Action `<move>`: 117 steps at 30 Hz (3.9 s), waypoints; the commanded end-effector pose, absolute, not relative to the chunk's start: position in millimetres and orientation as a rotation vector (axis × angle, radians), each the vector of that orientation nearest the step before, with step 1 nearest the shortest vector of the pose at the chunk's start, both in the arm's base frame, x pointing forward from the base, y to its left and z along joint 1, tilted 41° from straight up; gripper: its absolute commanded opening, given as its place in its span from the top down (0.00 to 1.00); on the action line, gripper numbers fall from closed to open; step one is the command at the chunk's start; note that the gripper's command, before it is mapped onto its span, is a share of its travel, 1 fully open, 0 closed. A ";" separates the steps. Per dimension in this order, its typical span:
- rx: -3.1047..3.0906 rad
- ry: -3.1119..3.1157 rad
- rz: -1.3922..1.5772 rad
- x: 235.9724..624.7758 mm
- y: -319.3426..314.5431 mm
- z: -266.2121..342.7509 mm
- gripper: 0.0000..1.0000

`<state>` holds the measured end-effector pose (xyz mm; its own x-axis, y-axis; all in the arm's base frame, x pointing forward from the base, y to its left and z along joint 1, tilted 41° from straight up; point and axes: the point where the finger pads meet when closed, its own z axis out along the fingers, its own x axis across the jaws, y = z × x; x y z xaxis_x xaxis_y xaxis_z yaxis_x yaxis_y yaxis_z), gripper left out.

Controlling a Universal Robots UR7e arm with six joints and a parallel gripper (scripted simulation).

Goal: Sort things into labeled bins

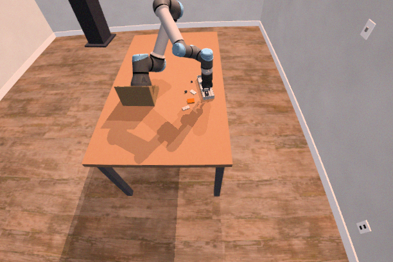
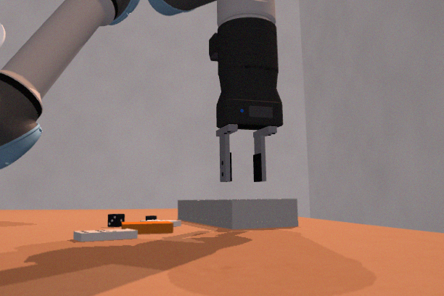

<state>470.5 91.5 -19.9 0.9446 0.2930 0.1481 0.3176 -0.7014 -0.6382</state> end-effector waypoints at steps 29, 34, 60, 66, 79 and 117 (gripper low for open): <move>-2.364 0.637 0.354 365.4 19.2 -46.9 0.00; -2.341 0.735 0.389 365.3 19.1 -46.9 0.00; -2.043 1.525 0.661 365.6 19.3 -46.8 0.00; -2.043 1.525 0.661 365.6 19.2 -46.8 0.00; -2.043 1.525 0.660 365.5 19.2 -46.9 0.00; -2.043 1.525 0.661 361.7 56.3 -91.3 0.00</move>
